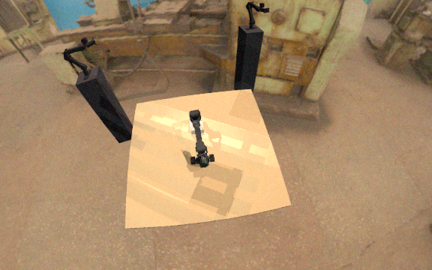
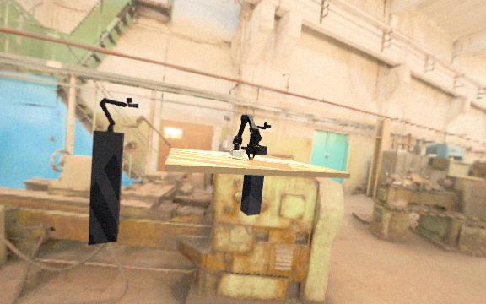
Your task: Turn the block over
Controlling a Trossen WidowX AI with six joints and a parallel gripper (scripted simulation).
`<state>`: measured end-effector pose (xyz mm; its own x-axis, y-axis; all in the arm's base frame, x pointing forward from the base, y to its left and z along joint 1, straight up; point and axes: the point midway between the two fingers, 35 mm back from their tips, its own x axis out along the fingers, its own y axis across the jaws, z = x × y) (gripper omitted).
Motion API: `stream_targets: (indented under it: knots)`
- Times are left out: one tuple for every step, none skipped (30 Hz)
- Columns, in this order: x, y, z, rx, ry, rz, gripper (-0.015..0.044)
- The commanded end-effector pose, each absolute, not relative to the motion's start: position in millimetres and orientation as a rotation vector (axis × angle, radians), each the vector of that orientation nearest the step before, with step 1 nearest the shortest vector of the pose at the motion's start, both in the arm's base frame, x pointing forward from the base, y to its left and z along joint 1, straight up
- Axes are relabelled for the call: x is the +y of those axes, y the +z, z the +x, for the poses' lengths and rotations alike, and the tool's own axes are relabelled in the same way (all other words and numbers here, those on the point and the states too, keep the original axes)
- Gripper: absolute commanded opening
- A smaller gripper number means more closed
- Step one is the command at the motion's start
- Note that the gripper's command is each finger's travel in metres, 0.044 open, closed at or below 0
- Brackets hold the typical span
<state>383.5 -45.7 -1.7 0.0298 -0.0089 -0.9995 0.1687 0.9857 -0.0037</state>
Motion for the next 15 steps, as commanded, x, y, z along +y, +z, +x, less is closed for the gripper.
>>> stream_targets:
  knots:
    - [-45.2,-1.8,383.8,1.535,-0.135,0.132,0.0105]
    - [-45.2,-1.8,383.8,1.535,-0.135,0.132,0.0098]
    - [-45.2,-1.8,383.8,1.535,-0.135,0.132,0.0092]
    - [-45.2,-1.8,383.8,1.535,-0.135,0.132,0.0085]
    - [-45.2,-1.8,383.8,1.535,-0.135,0.132,0.0078]
    - [-45.2,-1.8,383.8,1.535,-0.135,0.132,0.0072]
    - [-45.2,-1.8,383.8,1.535,-0.135,0.132,0.0065]
    - [-45.2,-1.8,383.8,1.535,-0.135,0.132,0.0058]
    - [-45.2,-1.8,383.8,1.535,-0.135,0.132,0.0052]
    - [-45.2,-1.8,383.8,1.535,-0.135,0.132,0.0045]
    - [-45.2,-1.8,383.8,1.535,-0.135,0.132,0.0038]
    - [-45.2,-1.8,383.8,1.535,-0.135,0.132,0.0032]
    - [-45.2,-1.8,383.8,1.535,-0.135,0.132,0.0025]
    - [-45.2,-0.6,383.8,1.535,-0.135,0.132,0.0]
    - [-45.2,3.0,383.8,1.535,-0.135,0.132,0.0]
